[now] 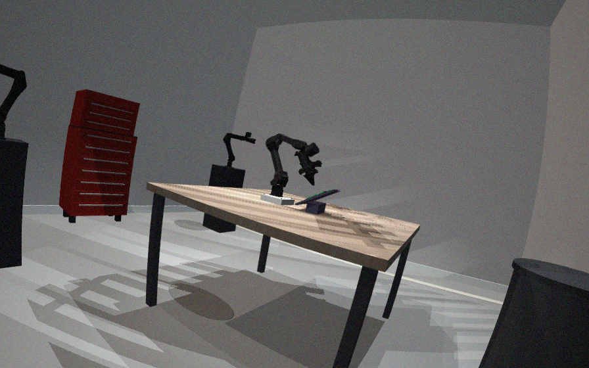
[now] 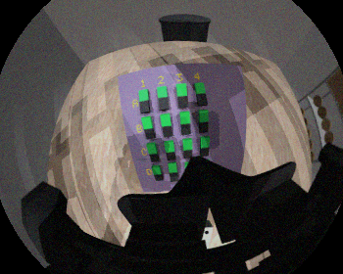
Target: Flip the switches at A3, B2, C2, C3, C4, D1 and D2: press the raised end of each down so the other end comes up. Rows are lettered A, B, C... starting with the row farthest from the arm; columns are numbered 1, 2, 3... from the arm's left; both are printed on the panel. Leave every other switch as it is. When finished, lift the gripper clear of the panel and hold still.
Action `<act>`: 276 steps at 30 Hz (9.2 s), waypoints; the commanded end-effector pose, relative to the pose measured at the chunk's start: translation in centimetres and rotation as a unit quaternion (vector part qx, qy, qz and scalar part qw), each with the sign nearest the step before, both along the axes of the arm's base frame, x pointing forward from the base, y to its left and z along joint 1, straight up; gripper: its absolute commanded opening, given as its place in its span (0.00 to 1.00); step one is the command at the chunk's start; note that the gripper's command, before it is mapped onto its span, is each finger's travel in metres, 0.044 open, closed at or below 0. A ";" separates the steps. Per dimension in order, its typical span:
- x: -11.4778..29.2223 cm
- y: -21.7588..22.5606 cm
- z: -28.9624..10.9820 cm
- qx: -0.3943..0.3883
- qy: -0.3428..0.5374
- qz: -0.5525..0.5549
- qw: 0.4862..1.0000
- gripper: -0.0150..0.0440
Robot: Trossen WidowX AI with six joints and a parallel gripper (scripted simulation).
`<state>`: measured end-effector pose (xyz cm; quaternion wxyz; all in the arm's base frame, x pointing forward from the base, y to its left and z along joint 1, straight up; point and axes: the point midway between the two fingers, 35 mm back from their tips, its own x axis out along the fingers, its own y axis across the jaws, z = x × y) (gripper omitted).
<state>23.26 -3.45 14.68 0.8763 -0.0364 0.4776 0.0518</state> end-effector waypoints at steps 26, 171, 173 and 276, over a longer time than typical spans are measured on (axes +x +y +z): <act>2.8 0.3 -4.5 0.001 0.015 0.002 1.000 0.25; 3.3 -2.4 -4.8 0.000 0.015 0.002 1.000 0.25; 3.4 -2.4 -4.9 0.000 0.015 0.002 1.000 0.25; -1.1 5.4 -7.0 0.004 0.017 0.002 1.000 0.25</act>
